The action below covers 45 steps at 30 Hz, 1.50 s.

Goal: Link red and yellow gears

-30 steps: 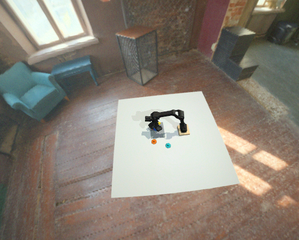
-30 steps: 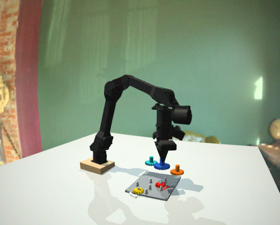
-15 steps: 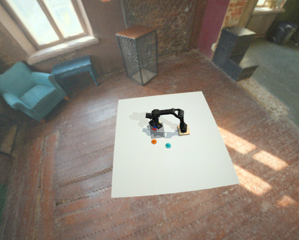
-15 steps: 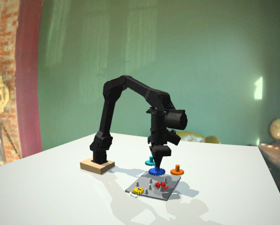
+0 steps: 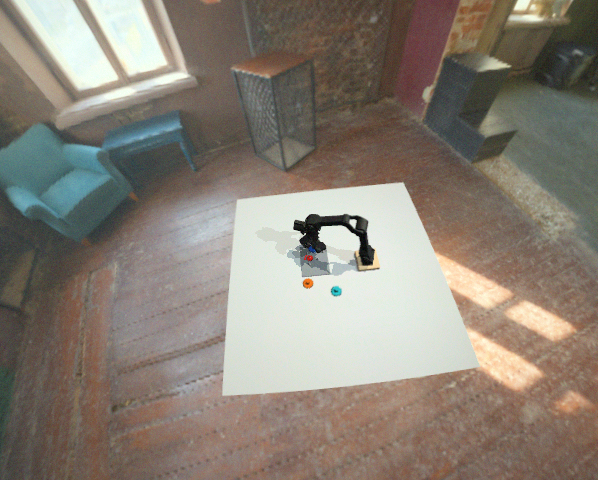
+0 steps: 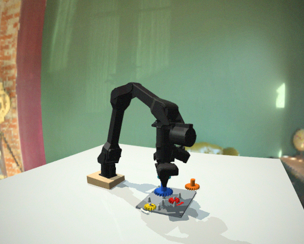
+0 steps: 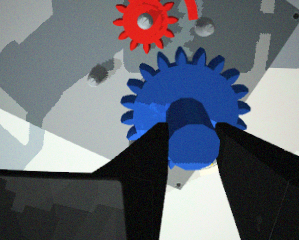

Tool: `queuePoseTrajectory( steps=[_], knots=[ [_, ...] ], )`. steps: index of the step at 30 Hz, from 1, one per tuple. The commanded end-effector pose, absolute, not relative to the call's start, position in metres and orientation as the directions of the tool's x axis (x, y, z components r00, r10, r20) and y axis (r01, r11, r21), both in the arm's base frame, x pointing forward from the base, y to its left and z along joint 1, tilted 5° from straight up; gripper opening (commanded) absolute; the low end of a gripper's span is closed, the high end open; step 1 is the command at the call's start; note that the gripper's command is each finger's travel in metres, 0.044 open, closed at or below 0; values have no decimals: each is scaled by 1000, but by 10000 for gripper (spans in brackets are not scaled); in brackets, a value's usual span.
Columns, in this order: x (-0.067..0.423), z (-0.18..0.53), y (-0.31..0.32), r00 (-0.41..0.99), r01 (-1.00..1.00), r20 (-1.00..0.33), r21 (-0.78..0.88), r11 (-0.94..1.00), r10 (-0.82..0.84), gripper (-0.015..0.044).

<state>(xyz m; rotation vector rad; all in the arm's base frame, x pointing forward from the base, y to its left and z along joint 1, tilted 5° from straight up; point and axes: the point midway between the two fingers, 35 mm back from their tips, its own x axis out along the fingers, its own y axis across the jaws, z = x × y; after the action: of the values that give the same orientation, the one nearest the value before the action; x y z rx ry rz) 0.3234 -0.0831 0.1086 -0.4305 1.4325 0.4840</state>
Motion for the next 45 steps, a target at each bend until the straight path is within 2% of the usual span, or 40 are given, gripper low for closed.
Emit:
queuePoseTrajectory(
  steps=[1, 23, 36, 45],
  knots=[
    [321, 105, -84, 67, -562, -996, 16, 827, 64, 0],
    [322, 108, -84, 67, -566, -996, 15, 824, 64, 0],
    [322, 91, -83, 67, -666, -996, 4, 746, 64, 0],
    [324, 78, -82, 67, -627, -996, 8, 779, 65, 0]
  ],
)
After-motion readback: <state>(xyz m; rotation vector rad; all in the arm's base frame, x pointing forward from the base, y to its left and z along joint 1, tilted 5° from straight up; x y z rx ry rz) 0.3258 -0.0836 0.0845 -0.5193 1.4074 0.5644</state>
